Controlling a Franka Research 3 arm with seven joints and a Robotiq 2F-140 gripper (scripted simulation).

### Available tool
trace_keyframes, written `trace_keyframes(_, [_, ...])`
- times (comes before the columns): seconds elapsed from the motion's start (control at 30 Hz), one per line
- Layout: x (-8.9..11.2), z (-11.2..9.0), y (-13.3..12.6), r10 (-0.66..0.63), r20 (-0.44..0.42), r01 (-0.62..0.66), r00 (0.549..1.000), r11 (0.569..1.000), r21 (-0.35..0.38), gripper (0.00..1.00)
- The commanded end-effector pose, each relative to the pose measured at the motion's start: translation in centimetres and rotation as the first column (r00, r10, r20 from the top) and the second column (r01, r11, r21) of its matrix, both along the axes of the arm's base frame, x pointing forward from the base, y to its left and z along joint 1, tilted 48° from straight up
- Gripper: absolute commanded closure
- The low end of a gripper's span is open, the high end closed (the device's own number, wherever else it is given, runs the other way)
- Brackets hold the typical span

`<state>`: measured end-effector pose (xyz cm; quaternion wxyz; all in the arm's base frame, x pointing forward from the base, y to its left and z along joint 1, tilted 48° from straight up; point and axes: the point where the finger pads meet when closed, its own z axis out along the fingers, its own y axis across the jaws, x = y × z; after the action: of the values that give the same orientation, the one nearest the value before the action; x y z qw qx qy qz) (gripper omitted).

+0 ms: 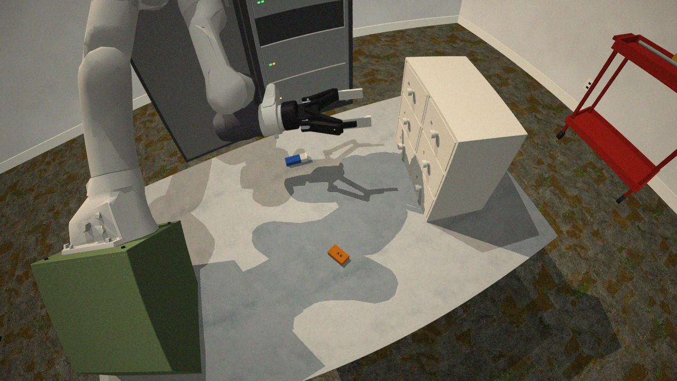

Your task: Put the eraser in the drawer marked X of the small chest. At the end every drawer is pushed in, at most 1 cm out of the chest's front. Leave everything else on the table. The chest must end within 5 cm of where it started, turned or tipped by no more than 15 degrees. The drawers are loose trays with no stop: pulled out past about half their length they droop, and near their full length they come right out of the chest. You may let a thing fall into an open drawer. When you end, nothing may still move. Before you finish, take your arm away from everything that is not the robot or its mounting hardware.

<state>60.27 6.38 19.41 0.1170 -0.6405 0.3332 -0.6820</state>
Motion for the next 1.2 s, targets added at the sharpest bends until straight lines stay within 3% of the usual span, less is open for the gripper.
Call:
trace_keyframes(0.0, [0.2,0.1,1.5,0.046,0.064,-0.054,0.997,0.990,0.127,0.00])
trace_keyframes(0.23, [0.1,0.2,3.3,0.092,0.085,-0.106,0.992,0.979,0.172,0.00])
trace_keyframes(1.17, [0.1,0.2,3.3,0.093,0.085,-0.107,0.992,0.979,0.173,0.00])
